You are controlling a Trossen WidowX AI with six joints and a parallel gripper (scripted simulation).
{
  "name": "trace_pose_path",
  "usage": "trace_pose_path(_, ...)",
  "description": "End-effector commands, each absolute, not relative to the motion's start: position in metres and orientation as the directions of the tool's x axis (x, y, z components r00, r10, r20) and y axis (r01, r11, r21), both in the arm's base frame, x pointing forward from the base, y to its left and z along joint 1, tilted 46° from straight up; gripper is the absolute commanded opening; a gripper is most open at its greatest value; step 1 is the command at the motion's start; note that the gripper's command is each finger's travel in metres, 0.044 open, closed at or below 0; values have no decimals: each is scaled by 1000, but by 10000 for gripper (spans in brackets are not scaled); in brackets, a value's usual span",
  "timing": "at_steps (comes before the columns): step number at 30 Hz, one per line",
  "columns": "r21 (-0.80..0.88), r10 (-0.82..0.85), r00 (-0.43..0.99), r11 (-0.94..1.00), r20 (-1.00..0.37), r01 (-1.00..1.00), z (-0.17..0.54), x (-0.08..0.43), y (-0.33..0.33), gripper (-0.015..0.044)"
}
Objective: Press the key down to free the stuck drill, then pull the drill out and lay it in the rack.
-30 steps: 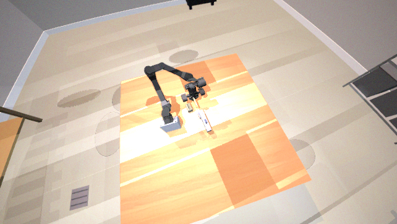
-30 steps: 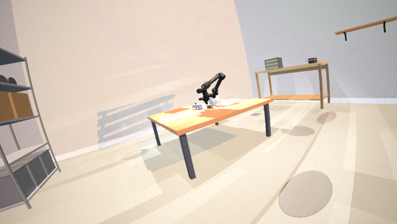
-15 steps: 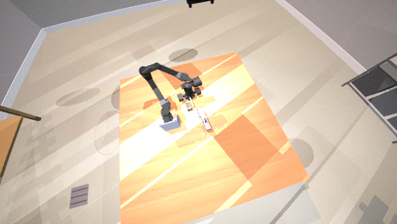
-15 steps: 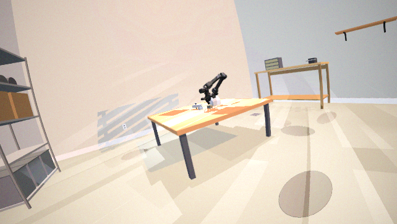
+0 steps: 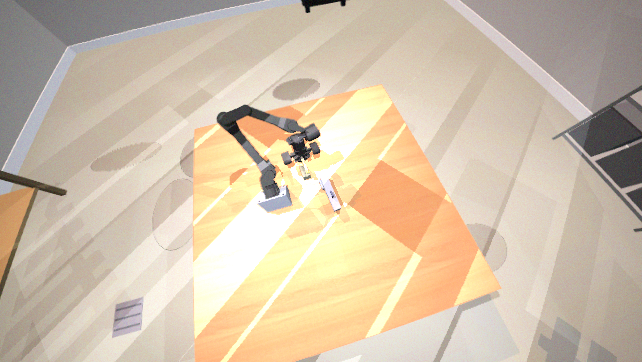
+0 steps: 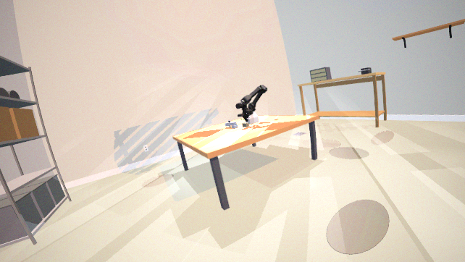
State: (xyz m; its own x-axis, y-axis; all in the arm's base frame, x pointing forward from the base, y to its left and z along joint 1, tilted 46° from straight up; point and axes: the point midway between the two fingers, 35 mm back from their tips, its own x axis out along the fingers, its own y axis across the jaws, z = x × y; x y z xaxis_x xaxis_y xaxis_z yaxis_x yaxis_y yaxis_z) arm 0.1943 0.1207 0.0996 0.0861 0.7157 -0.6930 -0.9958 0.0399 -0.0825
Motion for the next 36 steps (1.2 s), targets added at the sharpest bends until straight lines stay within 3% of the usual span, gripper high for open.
trace_pose_path(1,-85,714,90,43,-695,-995,102,187,122,0)
trace_pose_path(36,-85,715,91,43,-693,-995,76,189,154,0)
